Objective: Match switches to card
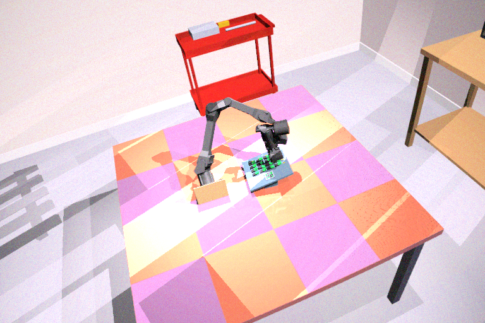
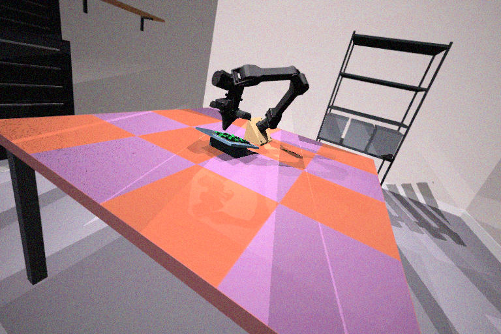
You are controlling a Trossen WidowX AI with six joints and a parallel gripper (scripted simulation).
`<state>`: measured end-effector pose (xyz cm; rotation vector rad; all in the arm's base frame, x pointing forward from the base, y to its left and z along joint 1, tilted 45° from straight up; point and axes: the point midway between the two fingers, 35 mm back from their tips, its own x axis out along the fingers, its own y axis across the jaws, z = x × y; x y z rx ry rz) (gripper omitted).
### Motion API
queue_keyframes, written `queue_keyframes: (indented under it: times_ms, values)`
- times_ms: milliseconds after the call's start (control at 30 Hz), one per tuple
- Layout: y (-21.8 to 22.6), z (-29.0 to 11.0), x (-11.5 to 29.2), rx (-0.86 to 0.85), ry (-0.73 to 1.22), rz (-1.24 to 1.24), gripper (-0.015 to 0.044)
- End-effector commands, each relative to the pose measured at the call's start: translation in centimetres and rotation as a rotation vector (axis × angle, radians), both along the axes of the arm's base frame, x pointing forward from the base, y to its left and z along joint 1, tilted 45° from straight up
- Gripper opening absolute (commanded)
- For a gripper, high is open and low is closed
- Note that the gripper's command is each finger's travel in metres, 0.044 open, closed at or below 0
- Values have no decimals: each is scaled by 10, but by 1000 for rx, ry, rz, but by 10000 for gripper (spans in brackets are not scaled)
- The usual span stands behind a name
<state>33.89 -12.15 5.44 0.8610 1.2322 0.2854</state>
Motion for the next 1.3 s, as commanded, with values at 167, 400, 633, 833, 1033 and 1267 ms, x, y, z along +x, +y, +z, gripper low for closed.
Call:
queue_keyframes:
  times_ms: [167,400,633,833,1033,1267]
  values:
    - [-22,33,-17,-22,-31,-27,0]
    - [36,56,-66,-18,-28,-27,0]
    - [56,40,-61,-13,-17,-15,0]
    - [64,31,-57,-11,-12,-9,0]
    - [70,24,-53,-10,-12,-9,0]
    - [76,17,-49,-10,-13,-9,0]
